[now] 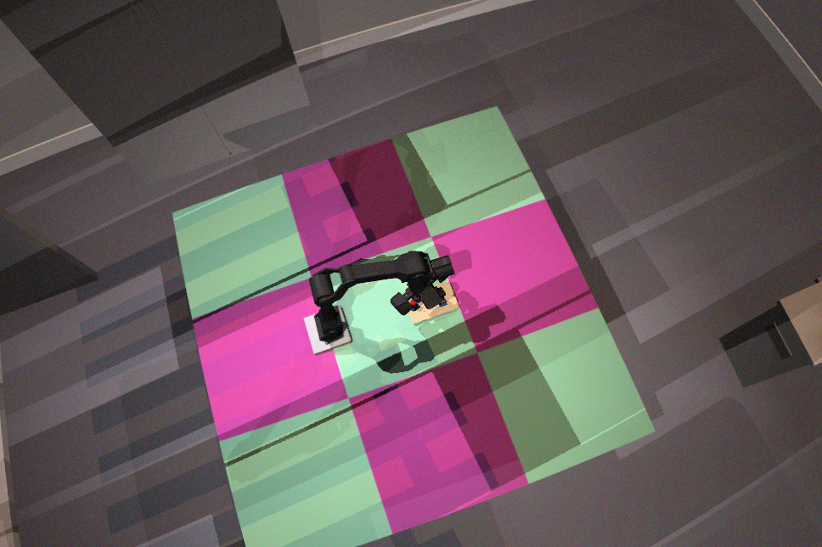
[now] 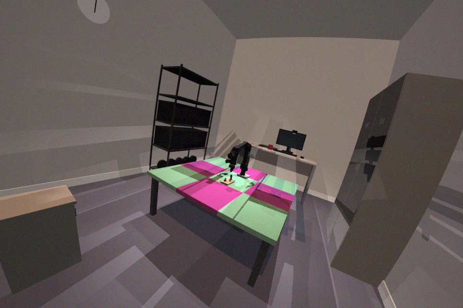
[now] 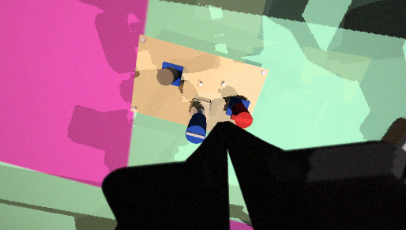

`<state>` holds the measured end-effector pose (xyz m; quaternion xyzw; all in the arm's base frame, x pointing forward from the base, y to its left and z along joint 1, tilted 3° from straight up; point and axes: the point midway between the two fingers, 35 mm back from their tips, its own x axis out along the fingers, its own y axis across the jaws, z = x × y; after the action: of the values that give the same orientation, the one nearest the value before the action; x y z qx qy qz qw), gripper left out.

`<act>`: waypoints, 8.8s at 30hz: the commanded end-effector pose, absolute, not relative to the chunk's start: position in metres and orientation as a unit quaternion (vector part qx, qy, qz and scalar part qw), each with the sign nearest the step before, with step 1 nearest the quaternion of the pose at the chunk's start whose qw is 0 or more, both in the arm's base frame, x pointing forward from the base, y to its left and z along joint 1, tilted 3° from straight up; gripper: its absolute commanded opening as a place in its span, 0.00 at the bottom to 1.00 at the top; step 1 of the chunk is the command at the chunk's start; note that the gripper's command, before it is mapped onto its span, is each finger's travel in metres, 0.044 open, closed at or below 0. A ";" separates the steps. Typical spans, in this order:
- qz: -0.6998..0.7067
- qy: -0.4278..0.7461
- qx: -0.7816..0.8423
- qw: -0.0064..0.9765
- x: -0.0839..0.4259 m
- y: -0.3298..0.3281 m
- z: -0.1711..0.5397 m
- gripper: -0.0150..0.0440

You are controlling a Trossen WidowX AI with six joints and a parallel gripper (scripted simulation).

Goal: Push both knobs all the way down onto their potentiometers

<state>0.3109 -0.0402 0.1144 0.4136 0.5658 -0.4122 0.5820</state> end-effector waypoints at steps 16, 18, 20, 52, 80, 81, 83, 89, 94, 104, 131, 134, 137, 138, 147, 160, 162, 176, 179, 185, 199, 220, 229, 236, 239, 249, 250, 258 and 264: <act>-0.576 0.408 0.578 0.409 0.321 -0.032 0.125 0.25; -0.590 0.388 0.592 0.389 0.322 -0.032 0.126 0.25; -0.603 0.368 0.605 0.367 0.323 -0.031 0.127 0.25; -0.707 0.093 0.696 0.081 0.332 -0.021 0.141 0.25; -0.707 0.093 0.696 0.081 0.331 -0.020 0.102 0.25; -0.707 0.093 0.696 0.081 0.331 -0.020 0.101 0.25; -0.707 0.093 0.696 0.081 0.331 -0.020 0.101 0.25; -0.707 0.093 0.696 0.081 0.331 -0.020 0.101 0.25; -0.707 0.093 0.696 0.081 0.331 -0.020 0.101 0.25; -0.707 0.093 0.696 0.081 0.331 -0.020 0.101 0.25; -0.707 0.093 0.696 0.081 0.331 -0.020 0.094 0.25; -0.707 0.093 0.696 0.081 0.331 -0.020 0.095 0.25; -0.707 0.093 0.696 0.081 0.331 -0.020 0.097 0.25; -0.707 0.093 0.696 0.081 0.331 -0.020 0.097 0.25; -0.707 0.093 0.696 0.081 0.331 -0.020 0.097 0.25; -0.707 0.093 0.696 0.081 0.331 -0.020 0.089 0.25; -0.707 0.093 0.696 0.081 0.331 -0.020 0.089 0.25; -0.707 0.093 0.696 0.081 0.331 -0.020 0.082 0.25; -0.707 0.093 0.696 0.081 0.331 -0.020 0.081 0.25; -0.707 0.093 0.696 0.081 0.330 -0.020 0.075 0.25; -0.707 0.093 0.696 0.081 0.330 -0.020 0.068 0.25; -0.707 0.093 0.696 0.081 0.330 -0.020 0.060 0.25; -0.707 0.093 0.696 0.081 0.330 -0.020 0.056 0.25; -0.707 0.093 0.696 0.081 0.330 -0.020 0.056 0.25; -0.707 0.093 0.696 0.081 0.330 -0.020 0.055 0.25; -0.707 0.093 0.696 0.081 0.330 -0.020 0.053 0.25; -0.707 0.093 0.696 0.081 0.330 -0.020 0.053 0.25; -0.707 0.093 0.696 0.081 0.330 -0.019 0.051 0.25; -0.707 0.093 0.696 0.081 0.330 -0.019 0.051 0.25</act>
<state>0.3286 -0.0204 0.0677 0.7044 0.0911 -0.6987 0.0854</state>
